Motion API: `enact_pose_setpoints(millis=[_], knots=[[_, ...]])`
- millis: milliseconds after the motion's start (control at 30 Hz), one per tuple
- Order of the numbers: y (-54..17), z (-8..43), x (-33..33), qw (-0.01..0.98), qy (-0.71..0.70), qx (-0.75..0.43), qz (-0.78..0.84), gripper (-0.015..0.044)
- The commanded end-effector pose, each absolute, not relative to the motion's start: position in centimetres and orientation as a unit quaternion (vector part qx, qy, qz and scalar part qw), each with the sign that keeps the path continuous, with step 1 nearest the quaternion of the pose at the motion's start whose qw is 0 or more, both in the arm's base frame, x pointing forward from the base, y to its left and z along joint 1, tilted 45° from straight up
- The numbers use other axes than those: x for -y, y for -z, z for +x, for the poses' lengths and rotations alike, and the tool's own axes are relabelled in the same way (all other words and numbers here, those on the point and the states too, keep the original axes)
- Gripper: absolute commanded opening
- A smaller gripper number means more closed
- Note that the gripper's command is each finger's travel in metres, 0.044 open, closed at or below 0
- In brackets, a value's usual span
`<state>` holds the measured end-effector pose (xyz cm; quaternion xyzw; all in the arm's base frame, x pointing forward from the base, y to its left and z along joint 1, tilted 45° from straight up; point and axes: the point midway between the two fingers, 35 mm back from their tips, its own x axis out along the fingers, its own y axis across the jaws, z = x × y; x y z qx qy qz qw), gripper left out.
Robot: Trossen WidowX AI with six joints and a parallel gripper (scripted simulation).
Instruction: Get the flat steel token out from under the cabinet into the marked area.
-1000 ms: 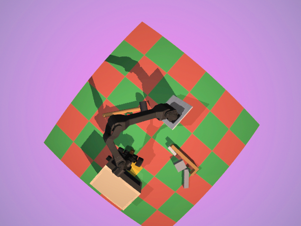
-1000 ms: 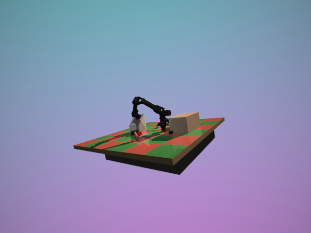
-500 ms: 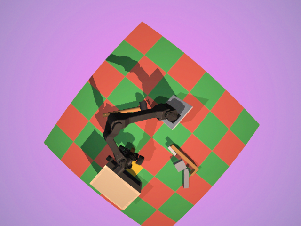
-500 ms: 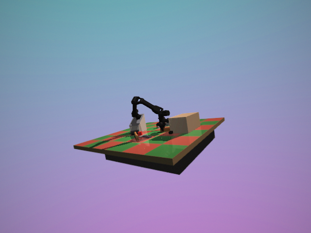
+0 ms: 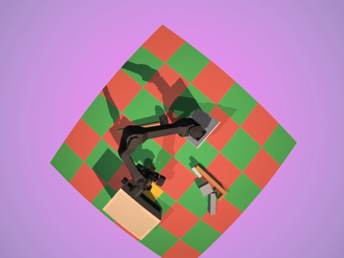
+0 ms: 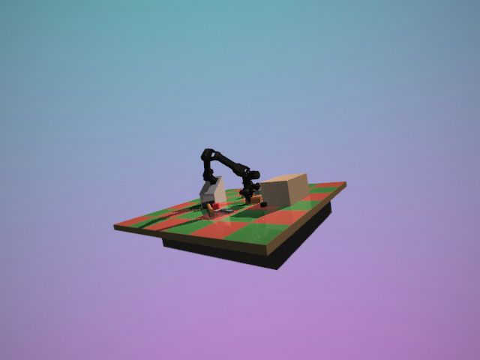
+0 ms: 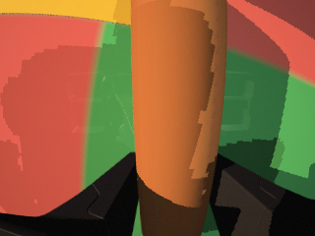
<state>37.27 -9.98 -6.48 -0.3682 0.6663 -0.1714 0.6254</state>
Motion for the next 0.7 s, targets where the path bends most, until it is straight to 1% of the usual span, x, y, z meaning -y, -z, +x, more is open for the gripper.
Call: enact_pose_setpoints(millis=[0,667], knots=[[6.5,36.5,10.1,0.622,0.169,-0.669,-0.37,0.0],[6.1,34.7,10.7,0.622,0.169,-0.669,-0.37,0.0]])
